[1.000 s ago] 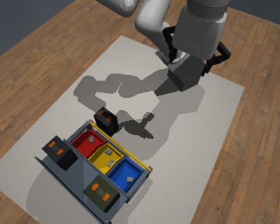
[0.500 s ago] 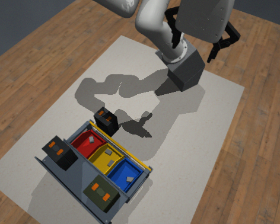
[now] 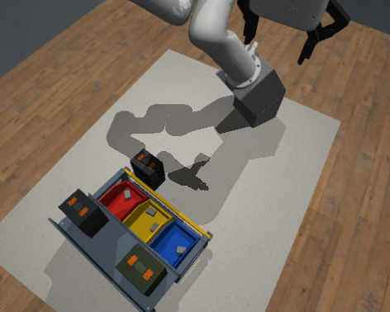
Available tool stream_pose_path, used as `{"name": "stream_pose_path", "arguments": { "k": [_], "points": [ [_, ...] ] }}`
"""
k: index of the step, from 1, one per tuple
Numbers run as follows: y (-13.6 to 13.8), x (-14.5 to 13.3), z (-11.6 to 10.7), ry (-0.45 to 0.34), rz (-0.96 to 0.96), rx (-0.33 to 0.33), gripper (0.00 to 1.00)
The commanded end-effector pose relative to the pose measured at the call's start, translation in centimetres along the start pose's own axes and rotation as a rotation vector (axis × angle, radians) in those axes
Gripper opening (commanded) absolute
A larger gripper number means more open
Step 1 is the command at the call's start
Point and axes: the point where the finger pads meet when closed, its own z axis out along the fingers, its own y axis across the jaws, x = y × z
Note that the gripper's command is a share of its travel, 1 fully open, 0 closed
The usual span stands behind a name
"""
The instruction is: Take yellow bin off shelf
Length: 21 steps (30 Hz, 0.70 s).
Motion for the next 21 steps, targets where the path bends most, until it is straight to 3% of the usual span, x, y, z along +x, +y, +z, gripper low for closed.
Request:
{"name": "stream_pose_path", "arguments": {
  "k": [1,9,14,21],
  "points": [
    [0.0,0.0,-0.7,-0.001,0.001,0.011,1.00],
    [0.0,0.0,-0.7,-0.001,0.001,0.011,1.00],
    [0.1,0.0,-6.2,-0.001,0.000,0.011,1.00],
    [0.1,0.0,-6.2,-0.001,0.000,0.011,1.00]
  ]
}}
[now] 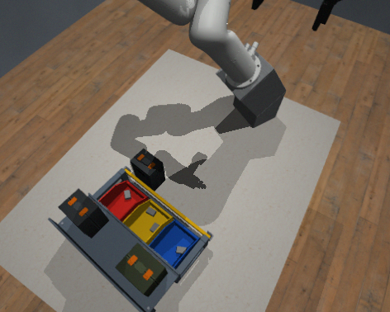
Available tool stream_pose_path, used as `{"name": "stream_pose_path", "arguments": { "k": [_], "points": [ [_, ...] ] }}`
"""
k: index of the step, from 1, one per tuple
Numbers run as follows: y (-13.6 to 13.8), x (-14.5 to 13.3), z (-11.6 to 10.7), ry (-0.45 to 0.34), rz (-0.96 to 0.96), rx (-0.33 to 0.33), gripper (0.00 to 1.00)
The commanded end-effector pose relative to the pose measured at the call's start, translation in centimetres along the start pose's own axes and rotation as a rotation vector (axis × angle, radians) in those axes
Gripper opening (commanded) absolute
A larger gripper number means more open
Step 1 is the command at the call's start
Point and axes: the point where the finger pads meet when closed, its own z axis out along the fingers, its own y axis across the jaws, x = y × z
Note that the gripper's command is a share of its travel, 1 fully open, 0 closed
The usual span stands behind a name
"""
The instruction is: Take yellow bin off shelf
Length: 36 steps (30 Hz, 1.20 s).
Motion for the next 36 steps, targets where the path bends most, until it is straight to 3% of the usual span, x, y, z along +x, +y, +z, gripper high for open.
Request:
{"name": "stream_pose_path", "arguments": {
  "k": [1,36],
  "points": [
    [-0.02,-0.04,-0.14,0.001,0.001,0.000,1.00],
    [-0.01,-0.03,0.44,0.001,0.001,0.000,1.00]
  ]
}}
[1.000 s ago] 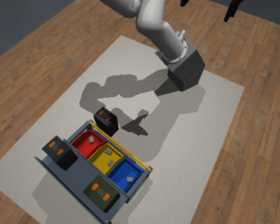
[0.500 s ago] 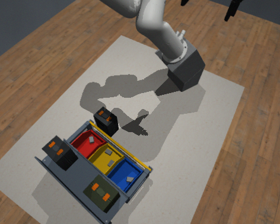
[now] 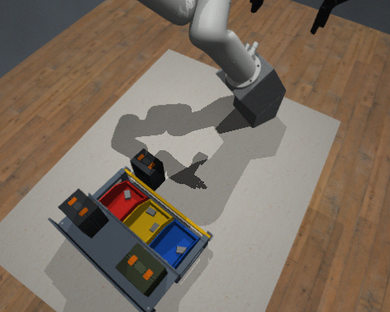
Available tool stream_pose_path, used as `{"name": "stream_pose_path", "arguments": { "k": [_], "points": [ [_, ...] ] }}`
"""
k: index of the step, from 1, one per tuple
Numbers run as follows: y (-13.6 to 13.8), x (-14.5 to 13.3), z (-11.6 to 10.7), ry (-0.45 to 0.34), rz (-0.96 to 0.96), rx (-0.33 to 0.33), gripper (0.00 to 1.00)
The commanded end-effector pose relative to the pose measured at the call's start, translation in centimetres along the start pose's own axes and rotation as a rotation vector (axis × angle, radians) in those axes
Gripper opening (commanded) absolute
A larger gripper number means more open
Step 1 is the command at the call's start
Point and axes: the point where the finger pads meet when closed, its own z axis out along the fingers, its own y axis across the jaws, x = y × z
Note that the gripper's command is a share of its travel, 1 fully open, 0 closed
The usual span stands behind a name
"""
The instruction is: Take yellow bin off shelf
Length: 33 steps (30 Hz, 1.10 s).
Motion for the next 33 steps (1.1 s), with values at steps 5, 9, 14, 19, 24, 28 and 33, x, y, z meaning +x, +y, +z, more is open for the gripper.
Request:
{"name": "stream_pose_path", "arguments": {
  "k": [5,9,14,19,24,28,33],
  "points": [
    [0.0,0.0,0.1,0.000,0.000,-0.002,1.00],
    [0.0,0.0,0.3,0.000,0.000,-0.002,1.00],
    [0.0,0.0,0.3,0.000,0.000,-0.002,1.00],
    [0.0,0.0,0.3,0.000,0.000,-0.002,1.00],
    [-3.6,1.6,0.3,-0.027,-0.176,0.105,1.00],
    [-4.5,2.0,0.3,-0.034,-0.220,0.132,1.00],
    [-4.5,2.0,0.3,-0.034,-0.220,0.132,1.00]
  ]
}}
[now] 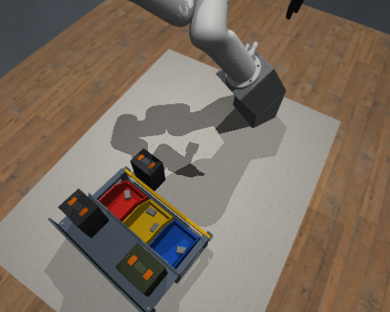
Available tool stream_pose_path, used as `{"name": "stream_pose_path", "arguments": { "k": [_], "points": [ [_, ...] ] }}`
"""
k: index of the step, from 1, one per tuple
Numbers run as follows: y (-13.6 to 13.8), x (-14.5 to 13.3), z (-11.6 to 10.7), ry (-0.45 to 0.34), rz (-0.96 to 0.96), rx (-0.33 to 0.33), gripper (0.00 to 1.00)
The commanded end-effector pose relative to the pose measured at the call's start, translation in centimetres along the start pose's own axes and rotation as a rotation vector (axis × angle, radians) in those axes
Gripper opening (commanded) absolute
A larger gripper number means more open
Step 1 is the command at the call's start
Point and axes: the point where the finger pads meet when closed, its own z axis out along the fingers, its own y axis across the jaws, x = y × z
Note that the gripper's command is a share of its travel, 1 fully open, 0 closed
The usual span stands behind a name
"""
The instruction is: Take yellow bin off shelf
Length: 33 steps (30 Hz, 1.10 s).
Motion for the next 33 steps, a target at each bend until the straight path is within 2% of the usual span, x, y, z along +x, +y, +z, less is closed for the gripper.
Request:
{"name": "stream_pose_path", "arguments": {
  "k": [1,4,9,21,26,33],
  "points": [
    [0.0,0.0,0.0,0.000,-0.001,-0.001,1.00],
    [0.0,0.0,0.0,0.000,-0.001,-0.001,1.00],
    [-4.0,3.0,0.5,-0.034,-0.221,0.132,1.00],
    [-4.0,3.0,0.5,-0.034,-0.221,0.132,1.00],
    [-7.9,6.0,1.0,-0.068,-0.441,0.266,1.00],
    [-7.9,6.0,1.0,-0.068,-0.441,0.266,1.00]
  ]
}}
